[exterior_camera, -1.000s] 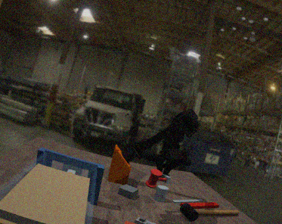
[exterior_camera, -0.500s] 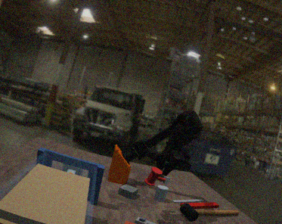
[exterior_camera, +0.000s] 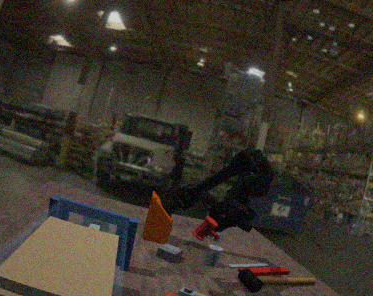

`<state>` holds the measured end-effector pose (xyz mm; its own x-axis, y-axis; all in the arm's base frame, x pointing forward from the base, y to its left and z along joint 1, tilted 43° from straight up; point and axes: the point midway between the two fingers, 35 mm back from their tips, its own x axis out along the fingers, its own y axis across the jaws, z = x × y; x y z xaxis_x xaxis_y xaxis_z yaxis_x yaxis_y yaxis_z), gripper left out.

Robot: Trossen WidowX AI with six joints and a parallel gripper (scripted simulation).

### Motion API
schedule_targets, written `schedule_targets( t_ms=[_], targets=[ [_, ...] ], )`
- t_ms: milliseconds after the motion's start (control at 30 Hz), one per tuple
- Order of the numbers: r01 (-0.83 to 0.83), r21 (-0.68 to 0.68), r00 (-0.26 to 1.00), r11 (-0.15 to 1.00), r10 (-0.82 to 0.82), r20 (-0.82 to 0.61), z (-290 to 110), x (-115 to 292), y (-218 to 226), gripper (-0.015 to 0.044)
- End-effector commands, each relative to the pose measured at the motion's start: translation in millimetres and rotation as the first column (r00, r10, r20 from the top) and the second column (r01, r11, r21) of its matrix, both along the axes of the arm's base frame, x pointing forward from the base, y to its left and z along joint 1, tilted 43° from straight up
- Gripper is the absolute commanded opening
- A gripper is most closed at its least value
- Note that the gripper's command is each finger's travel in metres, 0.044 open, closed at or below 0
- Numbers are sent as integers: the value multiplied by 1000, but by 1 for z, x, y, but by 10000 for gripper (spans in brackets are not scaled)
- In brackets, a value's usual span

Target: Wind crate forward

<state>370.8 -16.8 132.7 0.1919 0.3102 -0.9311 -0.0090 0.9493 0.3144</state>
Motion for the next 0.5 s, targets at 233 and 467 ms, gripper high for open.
schedule_targets(
  t_ms=[233,467],
  targets=[
    [50,-170,998,984,-45,32,4,0,-2,0],
    [79,-278,996,957,-68,49,4,0,-2,0]
  ],
)
